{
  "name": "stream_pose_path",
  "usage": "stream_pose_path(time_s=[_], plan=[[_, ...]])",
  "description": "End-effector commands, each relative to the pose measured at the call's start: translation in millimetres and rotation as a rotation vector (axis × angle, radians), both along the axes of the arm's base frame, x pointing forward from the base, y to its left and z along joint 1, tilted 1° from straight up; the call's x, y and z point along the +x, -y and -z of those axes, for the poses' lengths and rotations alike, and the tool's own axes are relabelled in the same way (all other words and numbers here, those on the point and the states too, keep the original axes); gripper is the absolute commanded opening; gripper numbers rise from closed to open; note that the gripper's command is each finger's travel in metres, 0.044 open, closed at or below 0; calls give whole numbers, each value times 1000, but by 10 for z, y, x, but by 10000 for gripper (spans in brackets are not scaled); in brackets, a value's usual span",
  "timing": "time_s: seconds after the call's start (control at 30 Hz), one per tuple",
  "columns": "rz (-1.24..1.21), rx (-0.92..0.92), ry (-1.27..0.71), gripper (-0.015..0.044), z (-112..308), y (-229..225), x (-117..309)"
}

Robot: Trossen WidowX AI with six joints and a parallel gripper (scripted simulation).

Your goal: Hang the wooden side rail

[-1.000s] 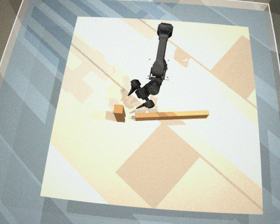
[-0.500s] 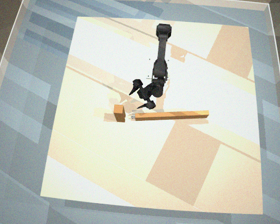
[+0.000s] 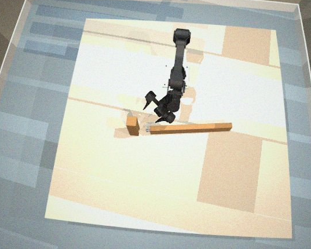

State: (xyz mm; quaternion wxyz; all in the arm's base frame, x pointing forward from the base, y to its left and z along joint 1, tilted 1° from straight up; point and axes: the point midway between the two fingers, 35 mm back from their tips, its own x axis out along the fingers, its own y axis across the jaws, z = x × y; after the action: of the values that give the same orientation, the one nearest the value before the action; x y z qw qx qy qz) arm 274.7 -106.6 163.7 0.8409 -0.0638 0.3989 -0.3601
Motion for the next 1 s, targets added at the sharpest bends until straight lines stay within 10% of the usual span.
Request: stream_pose_path(time_s=[0.0, 0.43, 0.97], plan=[[-315, -42, -338, 440, 2, -90, 150], [-1388, -100, -992, 440, -13, -396, 392], [-1987, -145, -1063, 440, -72, -567, 454]])
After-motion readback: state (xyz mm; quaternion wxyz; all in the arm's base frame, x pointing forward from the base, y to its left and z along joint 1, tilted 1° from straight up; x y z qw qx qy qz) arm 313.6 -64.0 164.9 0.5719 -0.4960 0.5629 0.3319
